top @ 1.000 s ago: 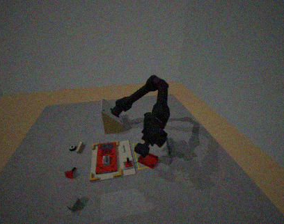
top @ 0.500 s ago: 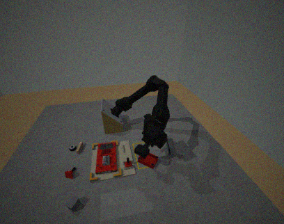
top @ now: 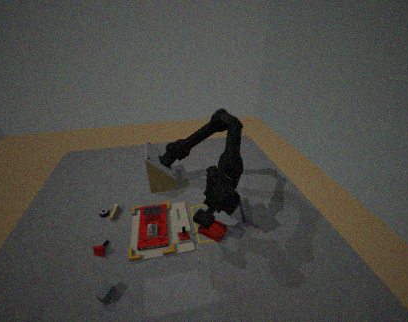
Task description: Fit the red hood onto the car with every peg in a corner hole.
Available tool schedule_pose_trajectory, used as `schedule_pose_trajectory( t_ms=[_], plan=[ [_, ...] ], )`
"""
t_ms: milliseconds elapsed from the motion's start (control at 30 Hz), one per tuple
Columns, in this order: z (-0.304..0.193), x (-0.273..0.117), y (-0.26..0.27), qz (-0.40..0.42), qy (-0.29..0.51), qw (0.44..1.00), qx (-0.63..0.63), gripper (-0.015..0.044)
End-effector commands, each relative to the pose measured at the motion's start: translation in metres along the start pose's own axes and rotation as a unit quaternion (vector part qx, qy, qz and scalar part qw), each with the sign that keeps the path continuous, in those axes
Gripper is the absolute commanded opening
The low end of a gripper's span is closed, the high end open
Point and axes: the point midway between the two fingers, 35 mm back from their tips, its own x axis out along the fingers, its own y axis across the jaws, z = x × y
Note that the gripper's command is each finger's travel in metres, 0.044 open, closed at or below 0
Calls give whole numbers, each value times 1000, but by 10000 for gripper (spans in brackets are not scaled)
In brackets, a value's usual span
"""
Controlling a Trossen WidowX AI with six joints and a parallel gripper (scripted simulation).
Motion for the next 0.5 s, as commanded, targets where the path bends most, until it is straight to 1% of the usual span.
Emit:
schedule_pose_trajectory(
  t_ms=[0,467],
  plan=[
    [0,3,0,1,0,1000,2,440],
    [0,11,1,1,0,1000,2,440]
  ],
)
